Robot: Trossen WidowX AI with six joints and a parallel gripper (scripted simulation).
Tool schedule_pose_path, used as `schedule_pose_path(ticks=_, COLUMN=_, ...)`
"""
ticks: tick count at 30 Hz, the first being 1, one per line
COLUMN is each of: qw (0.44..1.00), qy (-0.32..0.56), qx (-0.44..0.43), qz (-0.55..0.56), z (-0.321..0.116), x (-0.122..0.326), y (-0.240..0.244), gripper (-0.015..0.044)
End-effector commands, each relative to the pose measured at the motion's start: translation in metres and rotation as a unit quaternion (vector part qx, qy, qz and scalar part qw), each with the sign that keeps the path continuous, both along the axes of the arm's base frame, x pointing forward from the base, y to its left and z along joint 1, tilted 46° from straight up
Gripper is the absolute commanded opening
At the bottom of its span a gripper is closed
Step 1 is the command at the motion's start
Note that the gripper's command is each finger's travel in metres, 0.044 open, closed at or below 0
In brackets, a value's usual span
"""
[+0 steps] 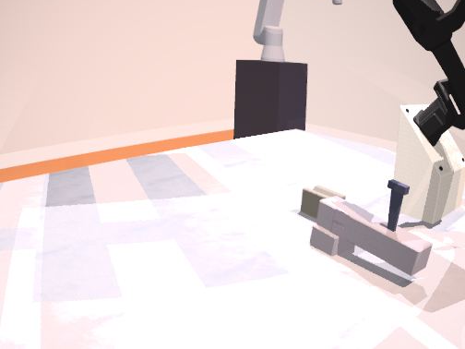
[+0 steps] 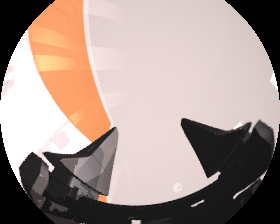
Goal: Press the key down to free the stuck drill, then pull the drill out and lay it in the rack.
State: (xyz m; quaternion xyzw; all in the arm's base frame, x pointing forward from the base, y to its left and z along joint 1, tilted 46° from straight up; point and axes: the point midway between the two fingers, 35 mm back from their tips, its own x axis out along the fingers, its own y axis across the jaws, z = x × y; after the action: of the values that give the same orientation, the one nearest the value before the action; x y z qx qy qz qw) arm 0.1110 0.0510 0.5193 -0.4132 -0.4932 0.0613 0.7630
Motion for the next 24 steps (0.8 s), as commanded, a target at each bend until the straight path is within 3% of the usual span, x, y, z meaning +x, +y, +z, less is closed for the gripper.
schedule_pose_path(ticks=1, qw=1.000, qy=0.000, qx=0.000, qz=0.000, z=0.000, x=0.000, y=0.000, gripper=0.0374)
schedule_pose_path(ticks=9, qw=1.000, qy=-0.004, qx=-0.004, qz=-0.005, z=0.000, x=-0.002, y=0.001, gripper=0.0164)
schedule_pose_path(ticks=15, qw=0.972, qy=-0.145, qx=-0.092, qz=-0.161, z=0.012, x=-0.040, y=0.018, gripper=0.0006)
schedule_pose_path(ticks=19, qw=0.914, qy=-0.252, qx=-0.156, qz=-0.276, z=0.019, x=-0.062, y=0.037, gripper=0.0000)
schedule_pose_path(ticks=24, qw=0.765, qy=-0.402, qx=-0.261, qz=-0.431, z=0.018, x=-0.086, y=0.083, gripper=0.0000)
